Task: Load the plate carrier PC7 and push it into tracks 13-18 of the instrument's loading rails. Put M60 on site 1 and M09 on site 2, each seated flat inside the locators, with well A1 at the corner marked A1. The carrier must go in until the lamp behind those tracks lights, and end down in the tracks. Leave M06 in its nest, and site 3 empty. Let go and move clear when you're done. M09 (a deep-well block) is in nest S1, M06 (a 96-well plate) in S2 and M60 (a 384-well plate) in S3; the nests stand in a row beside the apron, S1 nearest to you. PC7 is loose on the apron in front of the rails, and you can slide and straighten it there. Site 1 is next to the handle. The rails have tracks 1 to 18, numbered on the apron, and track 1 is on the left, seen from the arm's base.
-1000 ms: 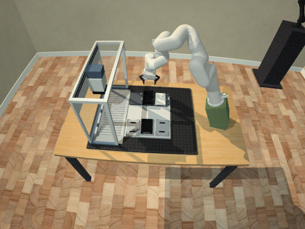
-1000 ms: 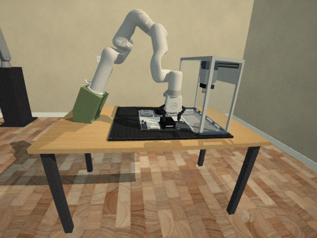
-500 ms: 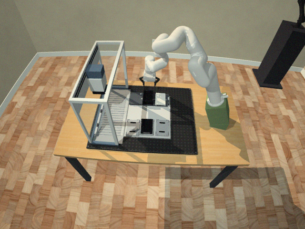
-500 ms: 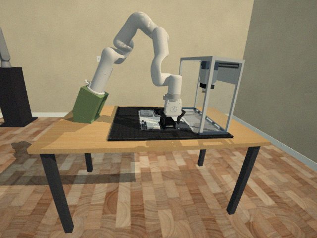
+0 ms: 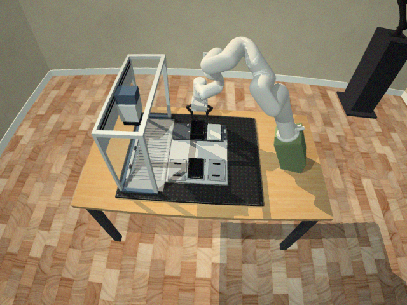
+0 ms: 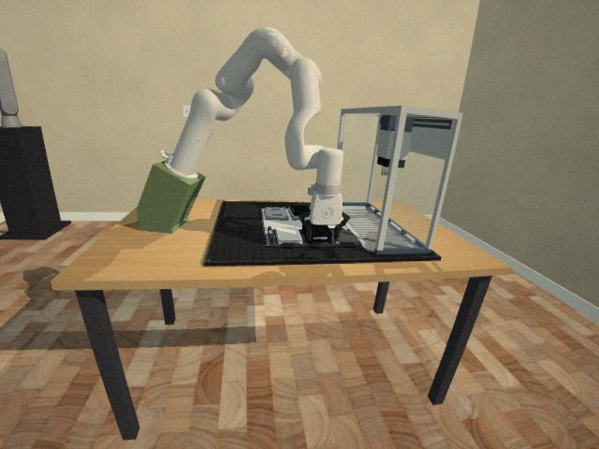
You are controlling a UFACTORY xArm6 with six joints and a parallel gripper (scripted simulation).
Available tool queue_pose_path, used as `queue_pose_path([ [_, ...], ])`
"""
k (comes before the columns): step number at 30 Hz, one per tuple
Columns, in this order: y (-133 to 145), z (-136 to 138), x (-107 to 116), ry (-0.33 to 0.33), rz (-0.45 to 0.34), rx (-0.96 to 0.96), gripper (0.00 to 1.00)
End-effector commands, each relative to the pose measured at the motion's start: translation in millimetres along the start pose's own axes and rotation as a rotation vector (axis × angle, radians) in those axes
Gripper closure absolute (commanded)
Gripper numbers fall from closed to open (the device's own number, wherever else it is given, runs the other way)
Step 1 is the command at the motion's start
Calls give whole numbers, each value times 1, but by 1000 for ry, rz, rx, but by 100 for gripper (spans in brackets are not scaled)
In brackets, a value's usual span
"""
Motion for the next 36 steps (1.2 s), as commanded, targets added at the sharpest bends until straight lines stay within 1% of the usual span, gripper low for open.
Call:
queue_pose_path([
  [1,1,2,-4,4,-2,0,0],
  [11,1,2,-18,4,-1,0,0],
  [23,1,2,-19,4,-1,0,0],
  [36,1,2,-28,4,-1,0,0],
])
Point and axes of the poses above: the point where the finger pads meet when closed, its own x axis back along the fingers, its own z axis across the jaws, y = z × x, the point moved 4 cm from there along x, back along the fingers, and after that the axes turned 3 degrees about -x, right-handed, at the moved point
